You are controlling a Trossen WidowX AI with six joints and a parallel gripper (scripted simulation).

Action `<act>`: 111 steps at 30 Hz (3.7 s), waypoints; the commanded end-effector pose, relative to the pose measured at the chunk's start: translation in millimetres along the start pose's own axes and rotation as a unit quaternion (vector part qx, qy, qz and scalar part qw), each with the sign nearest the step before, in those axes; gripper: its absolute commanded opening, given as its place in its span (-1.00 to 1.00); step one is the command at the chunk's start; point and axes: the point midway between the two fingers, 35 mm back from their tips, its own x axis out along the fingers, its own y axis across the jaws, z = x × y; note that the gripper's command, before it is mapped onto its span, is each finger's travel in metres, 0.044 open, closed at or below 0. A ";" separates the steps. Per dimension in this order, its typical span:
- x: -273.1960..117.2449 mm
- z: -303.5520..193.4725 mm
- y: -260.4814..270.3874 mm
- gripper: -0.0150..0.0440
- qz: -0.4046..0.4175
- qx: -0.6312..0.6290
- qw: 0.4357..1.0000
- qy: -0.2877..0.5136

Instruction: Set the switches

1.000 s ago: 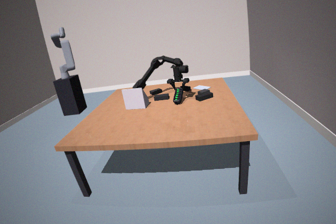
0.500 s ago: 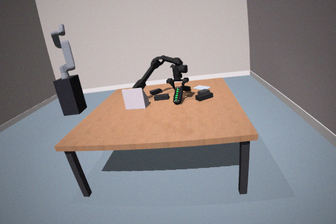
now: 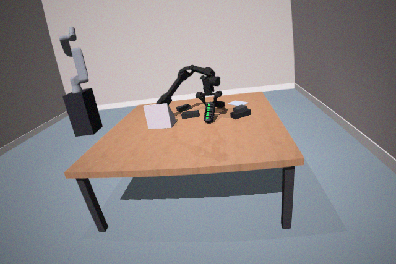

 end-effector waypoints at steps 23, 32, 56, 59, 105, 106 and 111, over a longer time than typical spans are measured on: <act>-12.1 -22.4 0.2 0.64 -0.001 0.003 1.000 -0.025; -15.1 -29.5 0.3 0.64 -0.001 0.003 0.999 -0.034; -22.0 -49.1 0.5 0.64 -0.002 0.002 0.998 -0.059; -22.7 -51.6 0.5 0.64 -0.002 0.002 0.998 -0.062; -30.4 -88.5 1.3 0.65 -0.008 0.003 0.998 -0.062; -30.5 -89.4 1.3 0.65 -0.008 0.003 0.998 -0.062; -30.9 -93.5 1.4 0.65 -0.009 0.003 0.998 -0.062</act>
